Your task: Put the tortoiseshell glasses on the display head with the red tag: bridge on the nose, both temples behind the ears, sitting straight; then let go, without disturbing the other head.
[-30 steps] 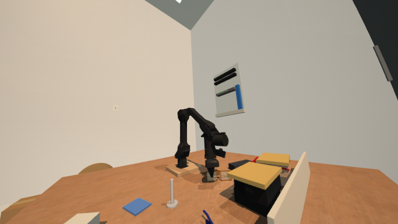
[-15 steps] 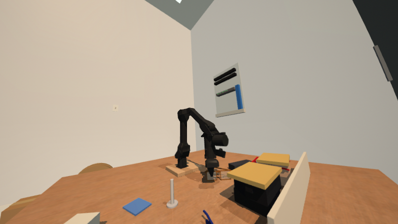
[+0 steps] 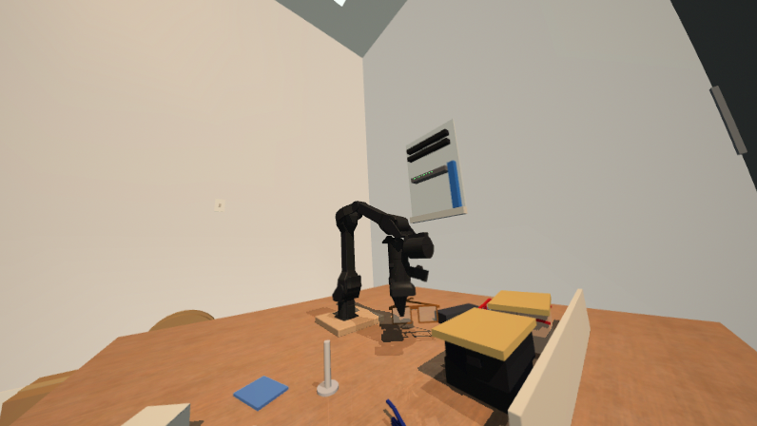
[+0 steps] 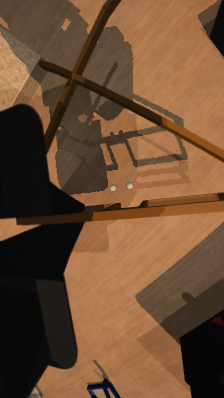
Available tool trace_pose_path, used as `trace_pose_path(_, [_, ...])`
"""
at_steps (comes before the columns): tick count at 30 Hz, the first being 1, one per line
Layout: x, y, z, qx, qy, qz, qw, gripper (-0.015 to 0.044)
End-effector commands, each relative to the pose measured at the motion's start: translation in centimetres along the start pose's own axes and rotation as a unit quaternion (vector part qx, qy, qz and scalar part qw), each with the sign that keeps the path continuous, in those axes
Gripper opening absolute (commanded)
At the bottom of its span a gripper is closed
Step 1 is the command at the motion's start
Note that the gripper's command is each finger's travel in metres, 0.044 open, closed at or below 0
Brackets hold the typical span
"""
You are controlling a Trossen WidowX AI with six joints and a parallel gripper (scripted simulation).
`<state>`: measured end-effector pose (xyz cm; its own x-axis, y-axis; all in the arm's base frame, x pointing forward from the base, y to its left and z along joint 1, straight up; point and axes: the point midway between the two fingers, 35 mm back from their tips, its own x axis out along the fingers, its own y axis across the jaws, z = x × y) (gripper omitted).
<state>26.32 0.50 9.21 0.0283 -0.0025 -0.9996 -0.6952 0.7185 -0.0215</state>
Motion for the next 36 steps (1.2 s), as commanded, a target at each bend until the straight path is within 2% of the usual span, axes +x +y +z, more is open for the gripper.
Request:
trace_pose_path(1, [-2.0,-0.1,0.1,0.0,-0.004,-0.001,1.0,0.0])
trace_pose_path(7, [-4.8,0.0,-0.2,0.0,-0.004,0.0,1.0,0.0])
trace_pose_path(14, [-5.0,-0.9,-0.5,0.0,-0.004,0.0,1.0,0.0])
trace_pose_path(36, [-5.8,-11.8,-6.4,0.0,-0.001,-0.005,1.0,0.0])
